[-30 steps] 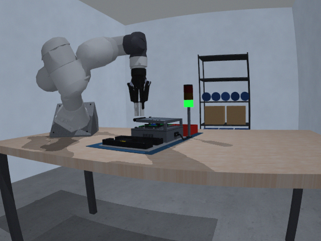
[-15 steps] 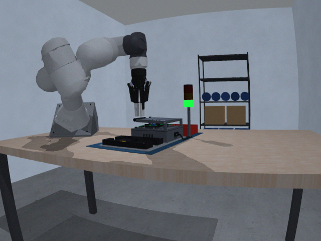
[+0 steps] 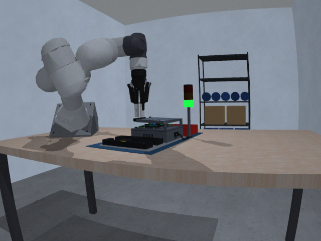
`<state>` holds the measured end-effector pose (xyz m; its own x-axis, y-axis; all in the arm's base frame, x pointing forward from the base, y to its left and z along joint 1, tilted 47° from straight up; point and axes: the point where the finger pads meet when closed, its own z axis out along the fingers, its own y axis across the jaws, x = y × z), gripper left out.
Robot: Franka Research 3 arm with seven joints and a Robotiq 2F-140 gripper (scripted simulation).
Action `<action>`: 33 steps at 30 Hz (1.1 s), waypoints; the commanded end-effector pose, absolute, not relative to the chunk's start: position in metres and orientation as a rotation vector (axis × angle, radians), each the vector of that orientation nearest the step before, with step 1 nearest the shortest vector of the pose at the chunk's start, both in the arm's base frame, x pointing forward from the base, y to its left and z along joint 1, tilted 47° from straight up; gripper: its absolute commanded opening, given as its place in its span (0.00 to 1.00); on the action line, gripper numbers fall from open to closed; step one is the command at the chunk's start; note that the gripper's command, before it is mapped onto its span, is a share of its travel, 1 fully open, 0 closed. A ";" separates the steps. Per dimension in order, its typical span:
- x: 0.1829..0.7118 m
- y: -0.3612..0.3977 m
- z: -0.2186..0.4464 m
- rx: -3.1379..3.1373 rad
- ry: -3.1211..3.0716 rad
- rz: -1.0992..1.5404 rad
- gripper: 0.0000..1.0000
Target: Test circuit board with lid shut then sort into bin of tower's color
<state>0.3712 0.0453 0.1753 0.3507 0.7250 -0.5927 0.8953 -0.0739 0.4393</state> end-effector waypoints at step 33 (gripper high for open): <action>0.378 0.030 0.159 1.841 1.430 -0.278 0.16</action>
<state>0.3779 0.0298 0.1598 0.3509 0.7254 -0.5921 0.8951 -0.0740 0.4397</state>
